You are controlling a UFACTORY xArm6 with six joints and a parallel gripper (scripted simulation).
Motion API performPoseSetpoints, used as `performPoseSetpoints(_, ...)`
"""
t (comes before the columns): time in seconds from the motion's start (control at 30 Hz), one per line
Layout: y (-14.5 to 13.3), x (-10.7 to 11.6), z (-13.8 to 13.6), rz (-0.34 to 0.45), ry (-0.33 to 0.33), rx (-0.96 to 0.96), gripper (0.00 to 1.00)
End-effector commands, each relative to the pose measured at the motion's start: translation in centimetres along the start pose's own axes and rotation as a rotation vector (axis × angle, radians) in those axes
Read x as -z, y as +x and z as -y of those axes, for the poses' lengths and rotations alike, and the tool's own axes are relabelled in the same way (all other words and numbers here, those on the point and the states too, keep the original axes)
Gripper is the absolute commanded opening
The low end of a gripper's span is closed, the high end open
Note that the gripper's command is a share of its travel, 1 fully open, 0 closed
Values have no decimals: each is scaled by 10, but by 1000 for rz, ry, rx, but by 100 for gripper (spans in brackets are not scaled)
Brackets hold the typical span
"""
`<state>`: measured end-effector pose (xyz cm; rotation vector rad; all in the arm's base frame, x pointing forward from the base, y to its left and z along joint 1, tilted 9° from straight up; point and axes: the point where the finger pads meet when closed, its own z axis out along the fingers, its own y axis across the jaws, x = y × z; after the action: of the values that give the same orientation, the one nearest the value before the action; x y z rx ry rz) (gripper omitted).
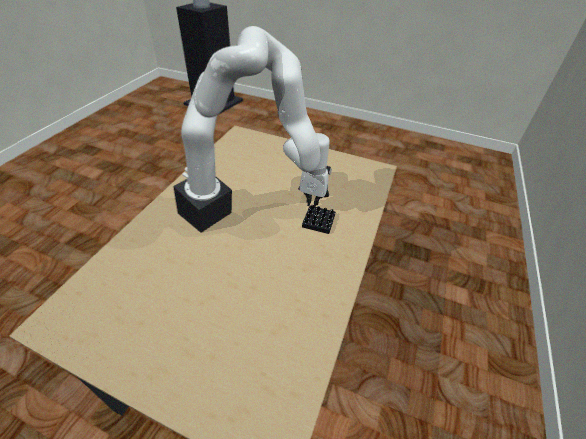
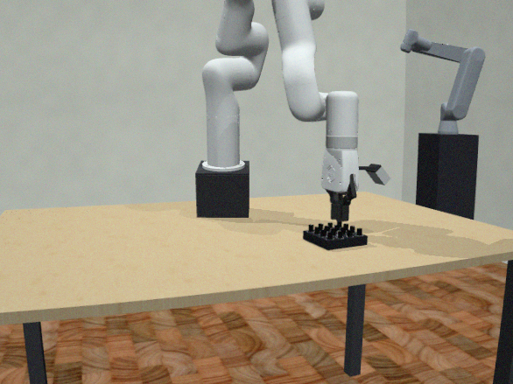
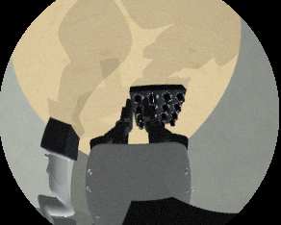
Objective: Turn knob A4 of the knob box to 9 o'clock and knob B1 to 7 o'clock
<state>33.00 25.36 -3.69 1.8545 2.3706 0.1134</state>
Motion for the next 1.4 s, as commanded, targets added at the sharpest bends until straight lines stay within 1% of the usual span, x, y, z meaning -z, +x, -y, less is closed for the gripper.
performPoseSetpoints(0.0,1,1,-1,-2,-3,0,19)
performPoseSetpoints(0.27,1,-1,-1,-1,-3,0,19)
performPoseSetpoints(0.73,1,-10,-1,-1,-3,0,19)
performPoseSetpoints(1.37,1,-11,-1,-2,-3,0,19)
